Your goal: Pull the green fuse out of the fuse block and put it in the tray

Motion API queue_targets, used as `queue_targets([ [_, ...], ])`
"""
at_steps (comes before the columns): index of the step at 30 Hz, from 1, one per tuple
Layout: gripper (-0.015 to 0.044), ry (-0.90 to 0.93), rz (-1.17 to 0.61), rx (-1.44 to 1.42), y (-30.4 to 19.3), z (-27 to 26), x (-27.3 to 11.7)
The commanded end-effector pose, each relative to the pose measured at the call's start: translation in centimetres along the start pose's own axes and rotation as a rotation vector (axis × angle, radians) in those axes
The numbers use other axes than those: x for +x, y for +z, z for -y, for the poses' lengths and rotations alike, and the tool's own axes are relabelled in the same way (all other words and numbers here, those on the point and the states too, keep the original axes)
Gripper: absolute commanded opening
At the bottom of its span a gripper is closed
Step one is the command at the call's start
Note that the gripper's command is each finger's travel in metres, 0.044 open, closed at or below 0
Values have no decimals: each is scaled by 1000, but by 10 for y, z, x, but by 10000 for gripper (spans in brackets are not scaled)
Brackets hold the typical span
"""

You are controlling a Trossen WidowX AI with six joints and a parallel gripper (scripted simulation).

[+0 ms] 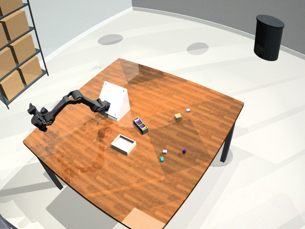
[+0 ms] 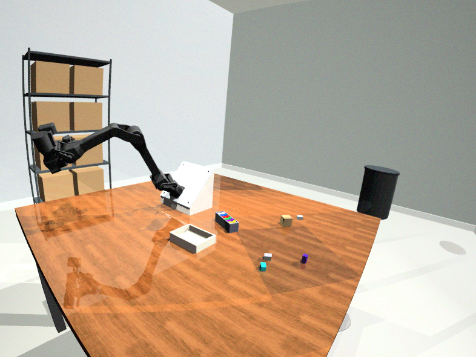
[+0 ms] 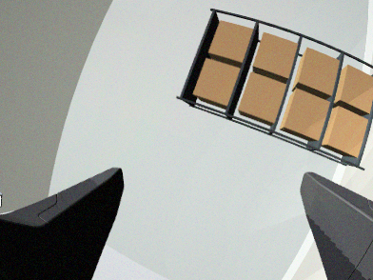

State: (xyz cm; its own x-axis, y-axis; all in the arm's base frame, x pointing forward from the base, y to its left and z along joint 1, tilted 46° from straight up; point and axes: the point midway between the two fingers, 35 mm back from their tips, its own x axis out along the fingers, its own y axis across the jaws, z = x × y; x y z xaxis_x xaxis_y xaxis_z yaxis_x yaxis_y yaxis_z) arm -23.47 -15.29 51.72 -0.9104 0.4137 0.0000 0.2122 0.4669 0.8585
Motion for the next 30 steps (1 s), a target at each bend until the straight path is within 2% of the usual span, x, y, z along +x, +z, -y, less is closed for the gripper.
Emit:
queue_targets([
  [1,374,-1,-3,-2,0,0,0],
  [5,269,-15,-79,-43,-8,-8,-7],
  [13,66,-90,-449,-394,-57,45,-82],
  [22,66,-80,-890,-738,-77,96,-193],
  [30,66,56,-1286,-1073,-52,135,-312],
])
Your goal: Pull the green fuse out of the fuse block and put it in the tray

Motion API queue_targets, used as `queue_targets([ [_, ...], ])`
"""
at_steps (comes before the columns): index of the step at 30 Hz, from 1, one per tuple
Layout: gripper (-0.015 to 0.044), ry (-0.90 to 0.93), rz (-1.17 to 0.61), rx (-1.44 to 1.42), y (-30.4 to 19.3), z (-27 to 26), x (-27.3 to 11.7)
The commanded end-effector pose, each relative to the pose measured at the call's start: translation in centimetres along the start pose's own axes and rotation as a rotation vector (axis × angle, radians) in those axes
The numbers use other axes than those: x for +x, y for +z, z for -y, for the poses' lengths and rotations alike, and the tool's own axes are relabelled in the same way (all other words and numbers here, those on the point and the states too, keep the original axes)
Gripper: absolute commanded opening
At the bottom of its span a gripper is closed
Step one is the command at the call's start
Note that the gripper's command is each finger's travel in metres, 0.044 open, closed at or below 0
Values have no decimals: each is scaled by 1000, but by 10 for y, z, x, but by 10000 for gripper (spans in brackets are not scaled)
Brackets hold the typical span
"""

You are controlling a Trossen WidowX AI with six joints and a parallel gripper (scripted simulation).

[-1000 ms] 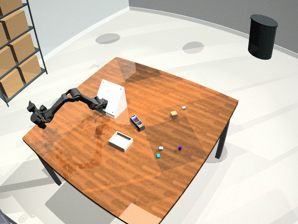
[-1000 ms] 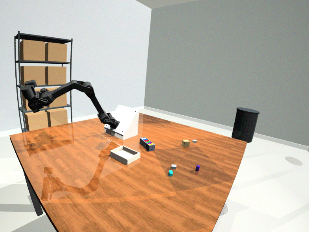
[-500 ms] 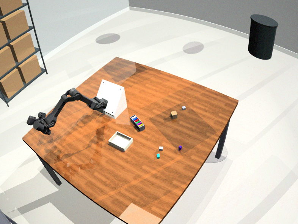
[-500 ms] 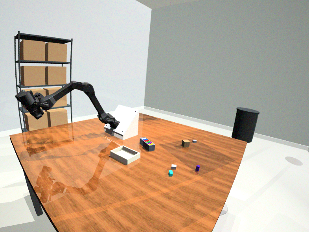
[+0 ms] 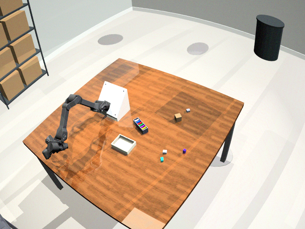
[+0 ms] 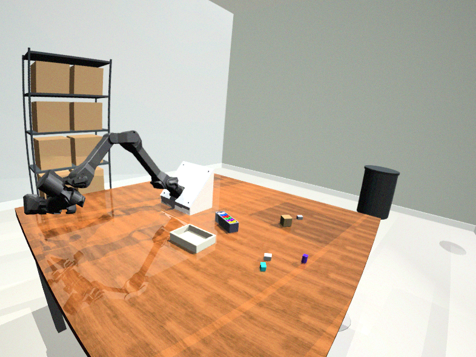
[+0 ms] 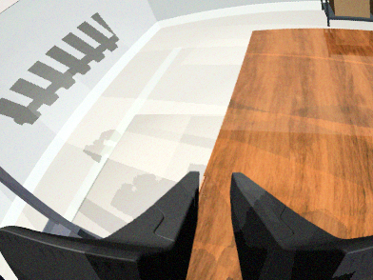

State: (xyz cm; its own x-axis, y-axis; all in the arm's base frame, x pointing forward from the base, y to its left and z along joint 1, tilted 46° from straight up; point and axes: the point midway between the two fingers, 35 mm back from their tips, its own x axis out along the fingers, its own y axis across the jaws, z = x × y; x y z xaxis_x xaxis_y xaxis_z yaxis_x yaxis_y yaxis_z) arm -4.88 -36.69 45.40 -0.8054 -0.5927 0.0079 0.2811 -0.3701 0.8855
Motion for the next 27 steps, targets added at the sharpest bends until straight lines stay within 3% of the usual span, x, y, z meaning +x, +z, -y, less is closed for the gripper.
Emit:
queue_targets([
  [1,66,68,-192,-239,-65,1,-40],
  [14,66,415,-641,-836,-185,31,-204],
  [27,66,949,-899,-1457,-218,118,-386],
])
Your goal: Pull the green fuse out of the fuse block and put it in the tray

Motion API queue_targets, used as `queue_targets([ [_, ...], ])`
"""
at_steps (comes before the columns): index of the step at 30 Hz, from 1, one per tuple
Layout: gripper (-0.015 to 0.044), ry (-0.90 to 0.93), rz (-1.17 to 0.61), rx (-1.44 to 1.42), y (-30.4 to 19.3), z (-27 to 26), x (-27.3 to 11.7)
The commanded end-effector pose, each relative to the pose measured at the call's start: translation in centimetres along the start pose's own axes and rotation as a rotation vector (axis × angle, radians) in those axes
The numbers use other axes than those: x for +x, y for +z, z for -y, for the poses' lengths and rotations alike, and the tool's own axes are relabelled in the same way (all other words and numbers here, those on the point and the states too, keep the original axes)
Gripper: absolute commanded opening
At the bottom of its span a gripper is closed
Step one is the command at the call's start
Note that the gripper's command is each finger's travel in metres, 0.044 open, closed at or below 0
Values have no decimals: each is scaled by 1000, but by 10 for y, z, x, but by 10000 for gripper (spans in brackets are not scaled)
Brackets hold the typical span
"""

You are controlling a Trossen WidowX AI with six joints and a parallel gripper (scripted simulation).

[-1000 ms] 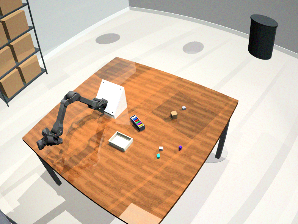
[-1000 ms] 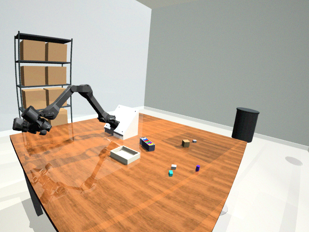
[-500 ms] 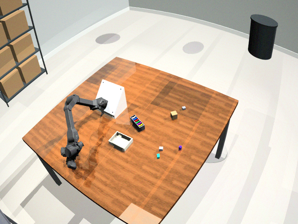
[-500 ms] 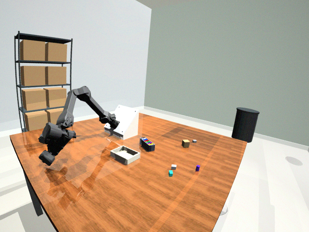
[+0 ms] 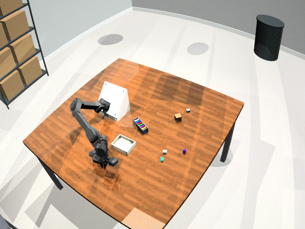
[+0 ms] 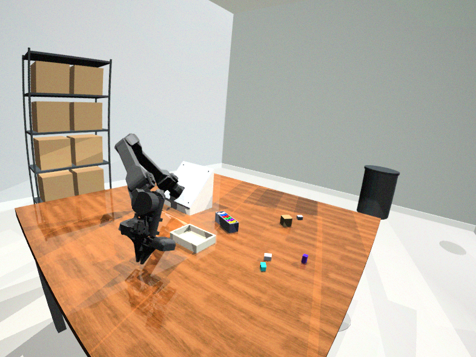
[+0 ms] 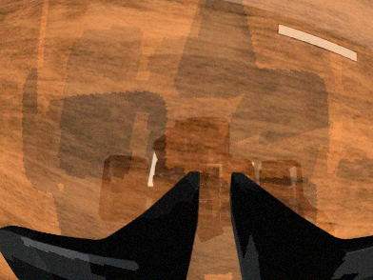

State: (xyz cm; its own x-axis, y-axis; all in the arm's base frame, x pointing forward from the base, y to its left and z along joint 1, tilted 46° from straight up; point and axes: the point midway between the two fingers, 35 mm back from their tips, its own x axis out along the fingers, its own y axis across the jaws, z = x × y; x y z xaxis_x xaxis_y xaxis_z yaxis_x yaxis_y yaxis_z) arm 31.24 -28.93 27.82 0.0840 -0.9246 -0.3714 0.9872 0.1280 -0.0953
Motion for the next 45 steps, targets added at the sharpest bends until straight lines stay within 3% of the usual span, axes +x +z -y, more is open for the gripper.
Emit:
queue_targets([
  [1,66,127,-74,-297,-51,-47,-28],
  [7,66,304,-121,-678,-114,-95,-65],
  [14,66,420,-173,-1267,-205,-116,-113],
  [26,66,528,-140,-2486,-349,-69,-205],
  [45,66,526,-135,-2547,-354,-63,-205],
])
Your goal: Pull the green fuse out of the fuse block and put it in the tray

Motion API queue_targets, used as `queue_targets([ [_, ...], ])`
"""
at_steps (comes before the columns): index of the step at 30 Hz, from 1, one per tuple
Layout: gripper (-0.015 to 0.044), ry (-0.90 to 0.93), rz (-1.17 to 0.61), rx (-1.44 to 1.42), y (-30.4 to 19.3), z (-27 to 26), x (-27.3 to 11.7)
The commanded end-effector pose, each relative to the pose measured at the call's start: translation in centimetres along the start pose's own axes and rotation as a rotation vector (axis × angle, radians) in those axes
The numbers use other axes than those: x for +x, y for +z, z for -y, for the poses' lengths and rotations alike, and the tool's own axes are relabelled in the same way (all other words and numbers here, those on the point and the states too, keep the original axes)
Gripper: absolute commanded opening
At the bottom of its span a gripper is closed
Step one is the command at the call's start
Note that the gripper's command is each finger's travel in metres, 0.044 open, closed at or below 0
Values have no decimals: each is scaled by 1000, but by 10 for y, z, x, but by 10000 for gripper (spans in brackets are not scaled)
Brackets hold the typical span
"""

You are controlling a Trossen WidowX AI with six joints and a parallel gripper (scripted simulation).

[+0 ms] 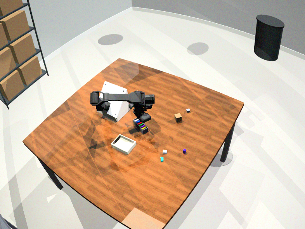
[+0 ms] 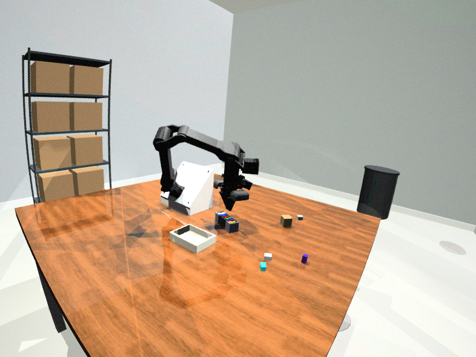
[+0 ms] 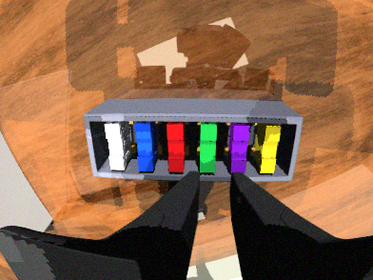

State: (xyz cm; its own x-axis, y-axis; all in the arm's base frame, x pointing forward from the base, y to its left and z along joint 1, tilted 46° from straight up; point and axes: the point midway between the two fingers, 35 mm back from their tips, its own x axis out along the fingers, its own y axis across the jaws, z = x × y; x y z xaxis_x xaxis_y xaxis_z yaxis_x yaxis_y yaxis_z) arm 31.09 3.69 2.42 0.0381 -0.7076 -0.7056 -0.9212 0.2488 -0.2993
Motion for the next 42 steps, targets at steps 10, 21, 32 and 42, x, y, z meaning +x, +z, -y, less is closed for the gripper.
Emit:
queue_targets([
  [10,66,5,-2,-10,0,-2,13],
  [21,66,4,-3,-10,0,-2,24],
  [32,66,4,-3,-10,-1,-2,31],
  [42,66,4,-3,-10,-1,-2,31],
])
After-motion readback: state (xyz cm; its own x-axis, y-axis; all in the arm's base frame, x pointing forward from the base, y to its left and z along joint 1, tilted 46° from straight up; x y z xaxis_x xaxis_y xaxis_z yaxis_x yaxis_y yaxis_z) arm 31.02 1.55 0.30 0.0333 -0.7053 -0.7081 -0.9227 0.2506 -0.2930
